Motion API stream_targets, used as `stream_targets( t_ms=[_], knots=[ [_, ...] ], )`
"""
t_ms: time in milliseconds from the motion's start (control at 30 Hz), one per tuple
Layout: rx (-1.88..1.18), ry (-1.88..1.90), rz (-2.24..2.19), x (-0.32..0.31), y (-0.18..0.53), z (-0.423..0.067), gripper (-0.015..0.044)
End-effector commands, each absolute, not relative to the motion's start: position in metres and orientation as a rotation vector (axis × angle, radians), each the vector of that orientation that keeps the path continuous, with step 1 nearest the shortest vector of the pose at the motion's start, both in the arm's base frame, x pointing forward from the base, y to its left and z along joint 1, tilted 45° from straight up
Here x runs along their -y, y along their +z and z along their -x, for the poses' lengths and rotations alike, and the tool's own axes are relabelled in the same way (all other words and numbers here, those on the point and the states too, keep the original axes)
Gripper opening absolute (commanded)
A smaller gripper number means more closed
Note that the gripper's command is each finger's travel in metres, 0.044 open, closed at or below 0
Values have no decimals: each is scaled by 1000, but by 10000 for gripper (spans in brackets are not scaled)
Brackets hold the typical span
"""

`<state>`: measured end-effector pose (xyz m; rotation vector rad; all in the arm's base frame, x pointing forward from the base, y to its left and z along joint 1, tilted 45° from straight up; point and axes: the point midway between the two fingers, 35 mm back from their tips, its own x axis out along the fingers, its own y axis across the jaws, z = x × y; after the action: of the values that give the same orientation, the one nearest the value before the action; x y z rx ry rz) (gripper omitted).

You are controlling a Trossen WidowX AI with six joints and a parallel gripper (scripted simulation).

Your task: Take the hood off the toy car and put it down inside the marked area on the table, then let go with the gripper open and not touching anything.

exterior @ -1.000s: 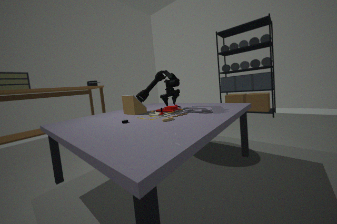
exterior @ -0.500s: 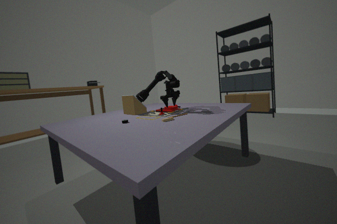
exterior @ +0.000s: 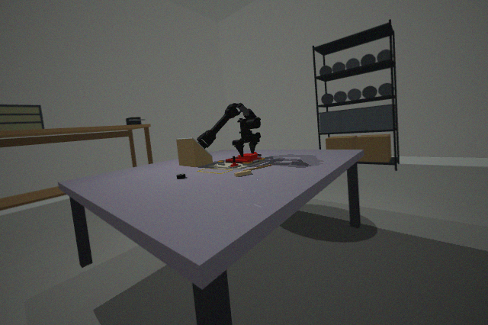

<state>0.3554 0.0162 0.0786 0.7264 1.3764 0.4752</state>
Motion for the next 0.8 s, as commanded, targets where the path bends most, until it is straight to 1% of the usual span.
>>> stream_targets(
  t_ms=[0,467,600,767],
  knots=[
    [-1378,475,-733,-18,77,-355,440],
    [-1378,475,-733,-23,72,-356,440],
    [-1376,476,-727,-21,73,-356,335],
    [-1376,476,-727,-21,73,-356,302]
  ],
)
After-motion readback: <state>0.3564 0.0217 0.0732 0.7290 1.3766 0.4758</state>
